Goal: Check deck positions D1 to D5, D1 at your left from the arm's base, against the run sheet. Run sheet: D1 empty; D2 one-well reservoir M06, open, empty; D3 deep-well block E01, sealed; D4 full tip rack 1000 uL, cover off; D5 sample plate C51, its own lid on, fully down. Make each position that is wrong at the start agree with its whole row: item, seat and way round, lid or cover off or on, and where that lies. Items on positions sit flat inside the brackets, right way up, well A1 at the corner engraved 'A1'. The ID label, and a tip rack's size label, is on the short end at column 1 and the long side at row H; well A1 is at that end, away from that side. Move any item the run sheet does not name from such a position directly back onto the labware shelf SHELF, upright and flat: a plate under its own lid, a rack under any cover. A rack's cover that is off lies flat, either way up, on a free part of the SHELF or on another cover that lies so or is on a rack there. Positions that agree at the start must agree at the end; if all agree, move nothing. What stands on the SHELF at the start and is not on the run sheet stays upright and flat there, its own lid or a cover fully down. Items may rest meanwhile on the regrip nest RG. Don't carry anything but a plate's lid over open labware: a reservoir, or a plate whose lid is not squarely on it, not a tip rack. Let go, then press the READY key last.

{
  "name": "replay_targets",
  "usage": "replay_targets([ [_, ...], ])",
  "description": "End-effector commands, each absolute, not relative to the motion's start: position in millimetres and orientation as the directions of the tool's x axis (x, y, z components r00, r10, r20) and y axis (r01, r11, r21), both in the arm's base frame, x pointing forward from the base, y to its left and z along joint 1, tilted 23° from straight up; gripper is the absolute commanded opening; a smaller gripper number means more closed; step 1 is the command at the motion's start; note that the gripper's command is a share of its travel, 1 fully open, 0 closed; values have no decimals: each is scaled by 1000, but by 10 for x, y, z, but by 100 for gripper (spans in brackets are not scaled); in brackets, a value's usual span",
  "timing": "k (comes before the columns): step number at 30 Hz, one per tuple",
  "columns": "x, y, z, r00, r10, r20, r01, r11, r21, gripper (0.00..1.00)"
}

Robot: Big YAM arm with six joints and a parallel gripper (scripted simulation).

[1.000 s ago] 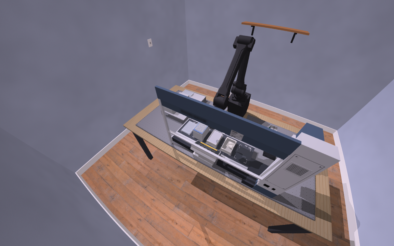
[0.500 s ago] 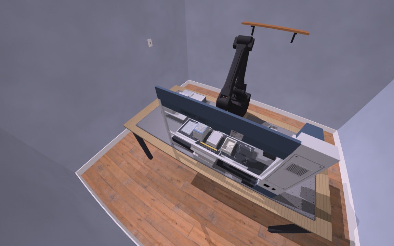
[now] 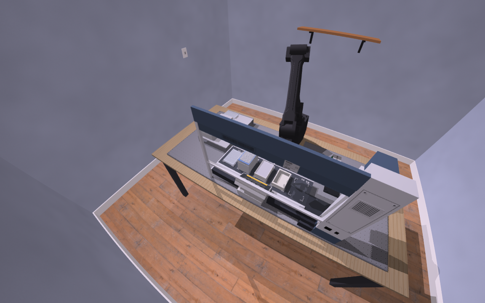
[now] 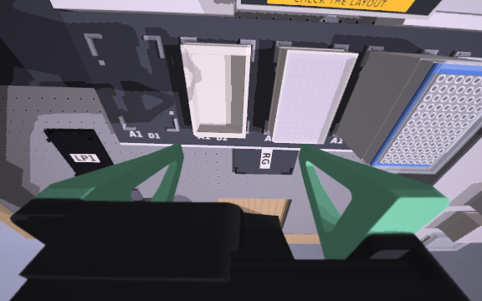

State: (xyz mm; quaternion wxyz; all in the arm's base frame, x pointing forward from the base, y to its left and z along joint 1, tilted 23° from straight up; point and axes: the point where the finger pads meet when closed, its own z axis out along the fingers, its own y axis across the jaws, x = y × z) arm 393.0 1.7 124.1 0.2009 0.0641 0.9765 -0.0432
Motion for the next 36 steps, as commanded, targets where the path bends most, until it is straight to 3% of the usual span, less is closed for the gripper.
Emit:
replay_targets([
  [1,4136,208,1398,-895,142,-422,172,985,-33,100],
  [36,4111,351,1364,-893,143,-426,173,985,-31,100],
])
